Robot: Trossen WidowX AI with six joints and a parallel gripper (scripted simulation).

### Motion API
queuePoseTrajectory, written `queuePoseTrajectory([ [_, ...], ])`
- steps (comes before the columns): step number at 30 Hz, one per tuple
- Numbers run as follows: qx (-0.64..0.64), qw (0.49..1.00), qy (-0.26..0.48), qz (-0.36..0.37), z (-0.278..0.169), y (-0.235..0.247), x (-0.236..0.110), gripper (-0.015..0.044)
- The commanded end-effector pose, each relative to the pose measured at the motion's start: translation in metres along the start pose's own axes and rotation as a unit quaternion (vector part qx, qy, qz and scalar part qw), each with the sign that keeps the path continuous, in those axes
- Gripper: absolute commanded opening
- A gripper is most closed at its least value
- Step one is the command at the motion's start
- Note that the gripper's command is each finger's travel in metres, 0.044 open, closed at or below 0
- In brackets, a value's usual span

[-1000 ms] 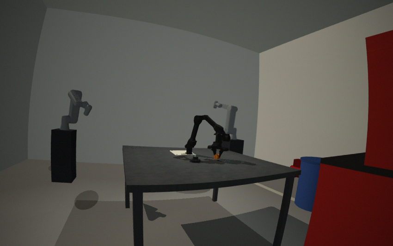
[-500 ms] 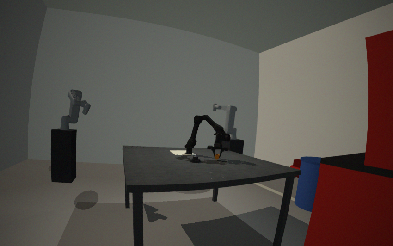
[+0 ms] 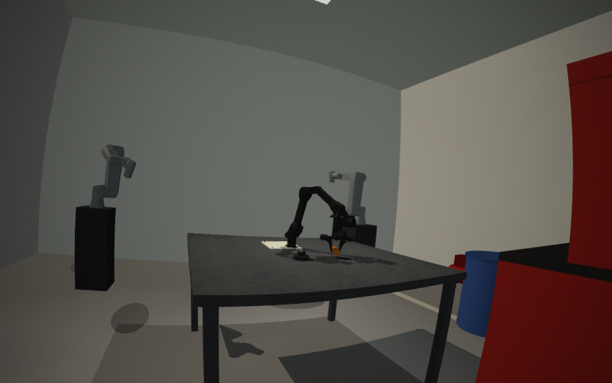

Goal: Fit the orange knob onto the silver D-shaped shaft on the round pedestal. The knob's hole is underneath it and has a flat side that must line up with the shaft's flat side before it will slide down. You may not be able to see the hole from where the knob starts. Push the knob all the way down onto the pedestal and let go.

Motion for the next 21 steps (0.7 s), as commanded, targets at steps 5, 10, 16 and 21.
queuePoseTrajectory([
  [5,-0.122,0.993,0.001,0.001,-0.0002,0.0001,-0.0006,0.0181],
  [10,-0.179,0.984,0.001,0.001,-0.0002,0.0001,-0.0006,0.0181],
  [16,-0.182,0.983,0.001,0.001,-0.0002,0.0001,-0.0006,0.0181],
  [21,-0.252,0.968,0.001,0.001,-0.0002,0.0001,-0.0006,0.0181],
])
Point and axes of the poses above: the point midway between the two fingers, 35 mm back from their tips, its own x axis out along the fingers, its own y axis across the jaws, z = x × y, the point moved 9 cm from there along -x, back along the fingers, and after that the axes turned 15 degrees about x, right-handed, at the moved point
